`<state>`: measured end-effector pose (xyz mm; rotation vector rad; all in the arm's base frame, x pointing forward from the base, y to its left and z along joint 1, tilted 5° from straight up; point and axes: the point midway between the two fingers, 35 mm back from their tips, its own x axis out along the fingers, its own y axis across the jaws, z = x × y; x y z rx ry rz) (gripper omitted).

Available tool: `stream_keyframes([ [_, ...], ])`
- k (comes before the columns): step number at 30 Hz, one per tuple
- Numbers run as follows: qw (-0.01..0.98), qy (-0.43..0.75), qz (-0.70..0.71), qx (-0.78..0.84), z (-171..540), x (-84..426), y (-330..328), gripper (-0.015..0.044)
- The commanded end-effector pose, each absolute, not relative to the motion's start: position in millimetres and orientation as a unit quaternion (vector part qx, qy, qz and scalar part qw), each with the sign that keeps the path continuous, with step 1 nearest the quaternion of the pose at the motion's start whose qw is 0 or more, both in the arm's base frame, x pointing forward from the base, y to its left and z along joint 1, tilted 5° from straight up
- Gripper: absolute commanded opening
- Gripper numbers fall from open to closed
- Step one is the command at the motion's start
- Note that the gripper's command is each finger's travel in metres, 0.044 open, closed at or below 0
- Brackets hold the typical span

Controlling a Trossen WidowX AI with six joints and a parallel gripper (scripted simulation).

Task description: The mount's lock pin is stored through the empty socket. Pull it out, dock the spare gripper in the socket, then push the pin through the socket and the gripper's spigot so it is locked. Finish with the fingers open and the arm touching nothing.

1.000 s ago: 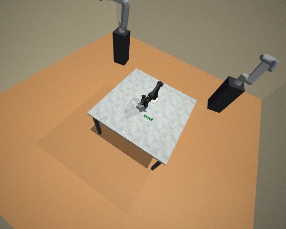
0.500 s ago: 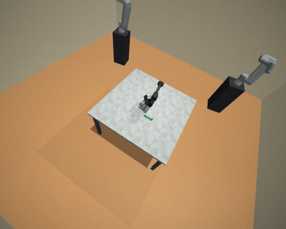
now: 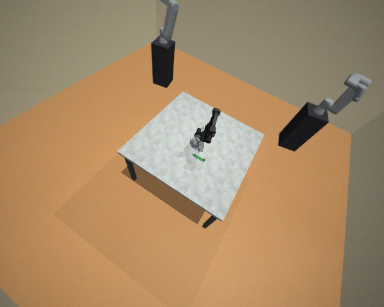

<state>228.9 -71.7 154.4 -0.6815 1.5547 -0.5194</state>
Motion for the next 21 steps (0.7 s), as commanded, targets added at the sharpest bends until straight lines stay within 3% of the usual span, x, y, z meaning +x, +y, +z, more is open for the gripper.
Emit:
stream_keyframes([
  [1,0.606,0.679,-0.195,-0.365,163.3,222.9,-66.8,0.0],
  [21,0.463,0.655,-0.065,-0.593,187.1,207.2,-45.5,0.0],
])
